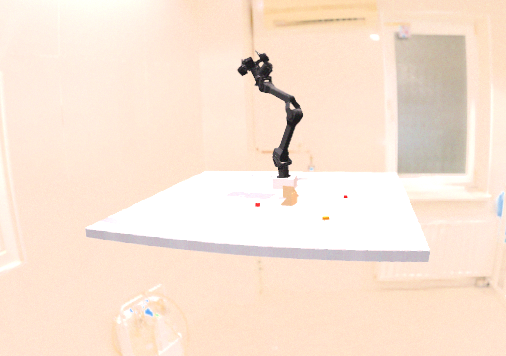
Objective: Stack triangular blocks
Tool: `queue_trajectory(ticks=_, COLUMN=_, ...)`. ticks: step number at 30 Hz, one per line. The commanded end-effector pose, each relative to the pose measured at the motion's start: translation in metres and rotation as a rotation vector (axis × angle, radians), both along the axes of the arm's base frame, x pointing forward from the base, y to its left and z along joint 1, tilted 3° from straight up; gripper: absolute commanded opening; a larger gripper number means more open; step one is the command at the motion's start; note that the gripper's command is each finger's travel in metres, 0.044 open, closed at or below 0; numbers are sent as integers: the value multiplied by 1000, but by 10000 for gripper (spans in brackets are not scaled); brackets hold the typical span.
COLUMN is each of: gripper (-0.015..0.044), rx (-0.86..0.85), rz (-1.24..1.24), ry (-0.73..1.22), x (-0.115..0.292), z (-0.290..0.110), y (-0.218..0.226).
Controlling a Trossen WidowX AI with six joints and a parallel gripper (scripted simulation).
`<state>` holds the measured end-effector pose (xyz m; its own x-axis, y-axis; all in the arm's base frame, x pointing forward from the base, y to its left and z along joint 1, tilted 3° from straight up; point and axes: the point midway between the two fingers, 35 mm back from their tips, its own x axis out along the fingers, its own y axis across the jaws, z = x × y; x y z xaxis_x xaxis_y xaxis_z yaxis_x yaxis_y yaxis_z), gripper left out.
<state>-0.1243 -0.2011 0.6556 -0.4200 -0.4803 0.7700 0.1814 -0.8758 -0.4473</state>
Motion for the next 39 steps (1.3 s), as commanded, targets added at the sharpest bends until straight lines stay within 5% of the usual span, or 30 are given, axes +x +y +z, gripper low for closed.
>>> queue_trajectory(ticks=1, gripper=440, rx=39, rz=177, ry=-85, x=12, z=-11, y=-37)
queue_trajectory(ticks=12, gripper=440, rx=223, rz=787, ry=-401, x=108, z=-70, y=-139)
queue_trajectory(ticks=22, gripper=440, rx=487, rz=1183, ry=-805, x=230, z=-141, y=-189)
queue_trajectory(ticks=30, gripper=440, rx=789, rz=1368, ry=-1154, x=350, z=-211, y=-178)
queue_trajectory(ticks=39, gripper=440, rx=1168, rz=1351, ry=-1504, x=471, z=-294, y=-109)
